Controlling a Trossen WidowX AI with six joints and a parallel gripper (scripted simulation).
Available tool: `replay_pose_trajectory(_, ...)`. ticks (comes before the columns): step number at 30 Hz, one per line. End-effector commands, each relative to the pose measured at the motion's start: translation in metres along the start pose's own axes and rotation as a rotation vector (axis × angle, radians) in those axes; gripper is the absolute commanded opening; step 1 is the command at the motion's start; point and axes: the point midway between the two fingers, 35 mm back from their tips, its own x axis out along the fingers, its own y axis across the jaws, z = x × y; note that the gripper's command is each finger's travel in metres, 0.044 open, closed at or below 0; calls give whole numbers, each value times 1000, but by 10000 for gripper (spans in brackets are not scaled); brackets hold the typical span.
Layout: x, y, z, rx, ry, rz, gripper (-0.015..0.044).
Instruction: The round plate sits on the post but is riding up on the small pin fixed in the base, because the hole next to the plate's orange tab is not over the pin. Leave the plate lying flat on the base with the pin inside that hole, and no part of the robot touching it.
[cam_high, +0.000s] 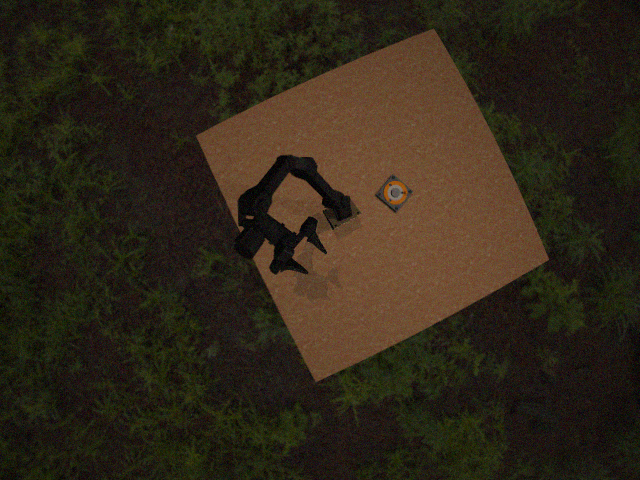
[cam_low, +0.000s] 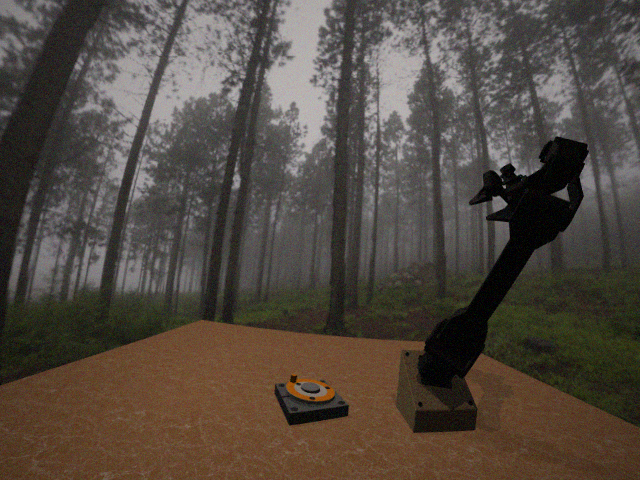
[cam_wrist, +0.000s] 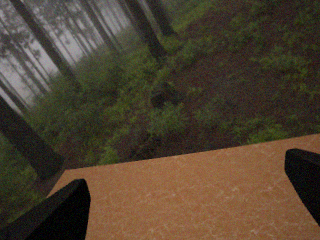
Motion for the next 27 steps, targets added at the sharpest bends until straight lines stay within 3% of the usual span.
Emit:
replay_pose_trajectory(1, 3, 2, 0, -5, 5, 5, 374)
replay_pose_trajectory(6, 74, 49, -3, -125, 150, 120, 242)
replay_pose_trajectory(11, 110, 84, -16, -210, 258, 153, 111)
replay_pose_trajectory(15, 164, 131, -43, -328, 396, 235, 6)
replay_pose_trajectory(27, 248, 231, -140, -580, 688, 394, 0)
